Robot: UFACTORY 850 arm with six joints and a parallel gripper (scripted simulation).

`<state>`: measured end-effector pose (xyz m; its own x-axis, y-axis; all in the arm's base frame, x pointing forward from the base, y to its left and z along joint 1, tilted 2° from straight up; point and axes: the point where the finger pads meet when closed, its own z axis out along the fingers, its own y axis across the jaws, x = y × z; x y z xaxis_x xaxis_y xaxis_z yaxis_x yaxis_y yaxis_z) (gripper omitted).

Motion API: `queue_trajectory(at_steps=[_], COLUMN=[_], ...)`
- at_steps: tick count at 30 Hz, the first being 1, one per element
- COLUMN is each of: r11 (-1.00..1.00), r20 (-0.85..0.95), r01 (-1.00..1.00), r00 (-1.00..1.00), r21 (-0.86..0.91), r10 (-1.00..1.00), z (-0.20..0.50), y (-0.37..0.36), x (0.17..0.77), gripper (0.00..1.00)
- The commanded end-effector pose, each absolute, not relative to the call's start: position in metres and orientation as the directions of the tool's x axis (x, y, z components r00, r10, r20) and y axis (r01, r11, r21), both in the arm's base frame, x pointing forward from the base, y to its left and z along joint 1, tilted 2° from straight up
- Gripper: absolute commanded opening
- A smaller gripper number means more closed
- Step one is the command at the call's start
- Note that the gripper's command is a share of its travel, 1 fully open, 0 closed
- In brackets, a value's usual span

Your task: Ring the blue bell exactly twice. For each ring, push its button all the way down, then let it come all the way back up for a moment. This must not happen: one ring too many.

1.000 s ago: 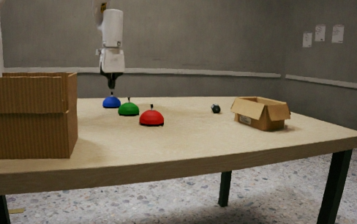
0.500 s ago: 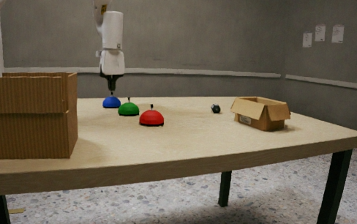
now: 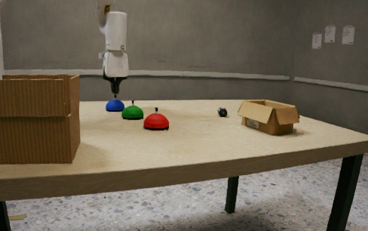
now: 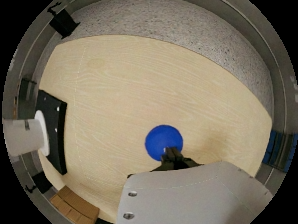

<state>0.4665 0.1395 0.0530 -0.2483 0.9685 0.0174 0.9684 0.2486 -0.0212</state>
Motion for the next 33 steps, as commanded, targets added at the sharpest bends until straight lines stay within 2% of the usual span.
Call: queue_trajectory(at_steps=[1, 33], r11=[0.249, 0.249], r20=[0.018, 0.018], r01=[0.968, 0.968], r00=[-0.248, -0.248], r21=[-0.019, -0.019], r10=[0.969, 0.969], z=[0.052, 0.04], y=[0.14, 0.14], x=[0.467, 0.467], gripper=[0.0, 0.0])
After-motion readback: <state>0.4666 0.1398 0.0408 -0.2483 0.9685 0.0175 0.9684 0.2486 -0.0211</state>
